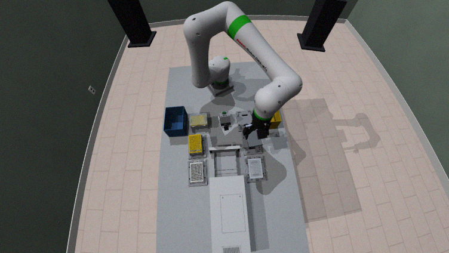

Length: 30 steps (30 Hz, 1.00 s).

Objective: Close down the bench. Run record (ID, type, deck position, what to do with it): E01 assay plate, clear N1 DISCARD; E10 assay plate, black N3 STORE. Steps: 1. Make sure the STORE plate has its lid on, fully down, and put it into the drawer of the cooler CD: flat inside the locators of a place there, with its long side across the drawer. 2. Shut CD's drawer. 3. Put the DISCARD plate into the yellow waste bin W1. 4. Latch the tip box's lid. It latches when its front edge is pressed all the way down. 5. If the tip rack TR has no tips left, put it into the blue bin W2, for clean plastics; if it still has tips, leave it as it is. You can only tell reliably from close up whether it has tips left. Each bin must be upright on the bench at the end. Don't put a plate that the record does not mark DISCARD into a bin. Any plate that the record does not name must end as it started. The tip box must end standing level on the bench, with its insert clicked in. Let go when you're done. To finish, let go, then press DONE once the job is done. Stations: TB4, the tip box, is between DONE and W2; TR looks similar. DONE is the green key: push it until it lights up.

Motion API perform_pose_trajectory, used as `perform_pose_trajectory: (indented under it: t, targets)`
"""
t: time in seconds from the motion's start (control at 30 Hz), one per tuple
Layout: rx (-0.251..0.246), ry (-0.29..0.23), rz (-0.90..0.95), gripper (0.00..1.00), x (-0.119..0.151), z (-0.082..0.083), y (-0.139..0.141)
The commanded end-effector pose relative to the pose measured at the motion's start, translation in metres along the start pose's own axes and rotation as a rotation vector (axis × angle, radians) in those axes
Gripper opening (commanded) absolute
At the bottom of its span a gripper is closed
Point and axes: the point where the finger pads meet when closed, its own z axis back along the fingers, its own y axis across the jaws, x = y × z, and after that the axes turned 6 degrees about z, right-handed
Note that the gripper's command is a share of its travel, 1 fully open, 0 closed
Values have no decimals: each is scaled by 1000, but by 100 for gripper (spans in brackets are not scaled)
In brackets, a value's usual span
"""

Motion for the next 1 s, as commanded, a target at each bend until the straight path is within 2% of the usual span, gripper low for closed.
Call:
perform_pose_trajectory:
  t: [0.0,0.37,0.43,0.97]
  targets:
    - [-4,1,124,10,-4,1,9]
    - [-4,1,491,10,-15,1,36]
    - [-4,1,491,10,-15,1,36]
    - [-3,2,991,10,-30,1,73]
